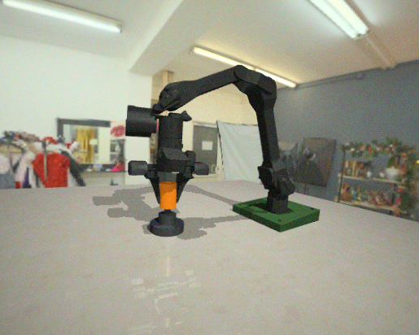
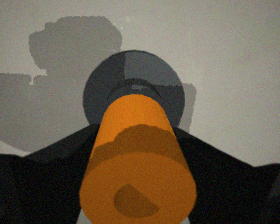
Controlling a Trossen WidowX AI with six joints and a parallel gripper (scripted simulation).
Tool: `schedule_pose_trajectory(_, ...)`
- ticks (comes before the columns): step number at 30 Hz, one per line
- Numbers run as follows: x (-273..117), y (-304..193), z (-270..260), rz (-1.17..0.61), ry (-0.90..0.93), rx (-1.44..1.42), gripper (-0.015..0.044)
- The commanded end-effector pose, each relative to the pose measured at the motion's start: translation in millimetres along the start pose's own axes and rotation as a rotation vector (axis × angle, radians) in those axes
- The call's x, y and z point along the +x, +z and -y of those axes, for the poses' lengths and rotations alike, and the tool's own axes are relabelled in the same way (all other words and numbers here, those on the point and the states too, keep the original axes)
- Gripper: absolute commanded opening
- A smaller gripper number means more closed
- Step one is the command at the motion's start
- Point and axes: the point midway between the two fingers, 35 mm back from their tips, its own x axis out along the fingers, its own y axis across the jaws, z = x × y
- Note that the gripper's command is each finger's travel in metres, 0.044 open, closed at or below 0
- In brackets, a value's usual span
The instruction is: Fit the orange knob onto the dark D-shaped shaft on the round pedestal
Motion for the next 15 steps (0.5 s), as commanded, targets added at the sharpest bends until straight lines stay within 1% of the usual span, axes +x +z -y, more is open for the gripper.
schedule_pose_trajectory(1, 0.6, -0.4, 0.9, 0.001, -0.003, -0.002, 0.0)
schedule_pose_trajectory(15, -3.1, -2.1, 0.2, 0.001, -0.003, -0.002, 0.0)
